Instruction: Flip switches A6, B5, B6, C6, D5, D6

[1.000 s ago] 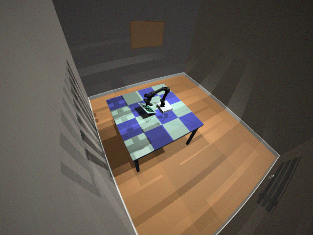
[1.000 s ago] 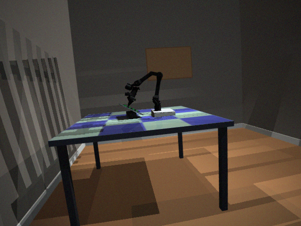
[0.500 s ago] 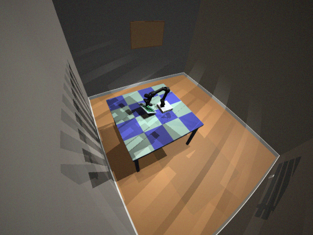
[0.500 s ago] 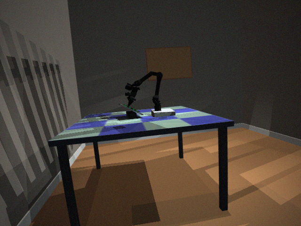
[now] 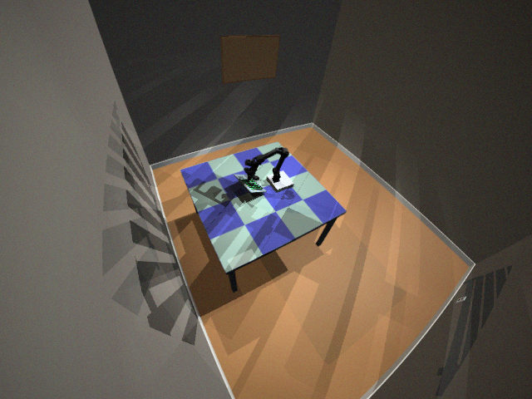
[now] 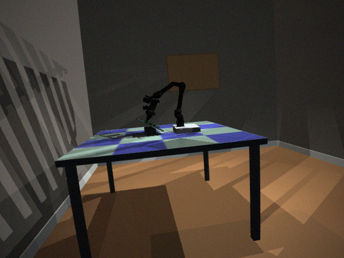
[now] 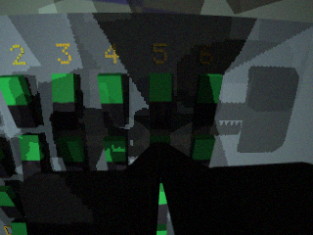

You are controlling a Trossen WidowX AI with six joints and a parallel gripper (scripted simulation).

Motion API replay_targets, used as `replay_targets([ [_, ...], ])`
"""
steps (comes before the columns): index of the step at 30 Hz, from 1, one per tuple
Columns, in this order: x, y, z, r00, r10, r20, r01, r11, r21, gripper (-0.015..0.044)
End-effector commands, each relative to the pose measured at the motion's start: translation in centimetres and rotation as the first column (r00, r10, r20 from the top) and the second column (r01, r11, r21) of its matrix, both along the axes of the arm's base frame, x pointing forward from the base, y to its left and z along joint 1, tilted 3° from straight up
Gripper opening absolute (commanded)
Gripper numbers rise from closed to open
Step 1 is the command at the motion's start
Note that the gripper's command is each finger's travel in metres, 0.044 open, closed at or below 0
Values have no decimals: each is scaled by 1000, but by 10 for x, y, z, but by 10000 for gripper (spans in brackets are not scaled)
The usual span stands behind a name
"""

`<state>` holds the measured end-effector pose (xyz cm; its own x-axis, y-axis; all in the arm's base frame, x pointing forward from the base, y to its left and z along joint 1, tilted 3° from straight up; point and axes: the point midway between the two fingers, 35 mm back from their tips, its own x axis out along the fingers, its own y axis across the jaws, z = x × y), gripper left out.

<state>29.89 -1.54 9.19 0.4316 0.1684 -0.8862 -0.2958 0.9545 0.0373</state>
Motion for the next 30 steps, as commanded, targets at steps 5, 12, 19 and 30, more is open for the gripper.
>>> replay_targets([
  [5,0,-1,-2,1000,-8,-2,8,1000,-2,0],
  [12,1,0,-3,1000,-8,-2,8,1000,-2,0],
  [19,1,0,-3,1000,-8,-2,8,1000,-2,0],
  [30,2,0,-5,1000,-8,-2,8,1000,-2,0],
])
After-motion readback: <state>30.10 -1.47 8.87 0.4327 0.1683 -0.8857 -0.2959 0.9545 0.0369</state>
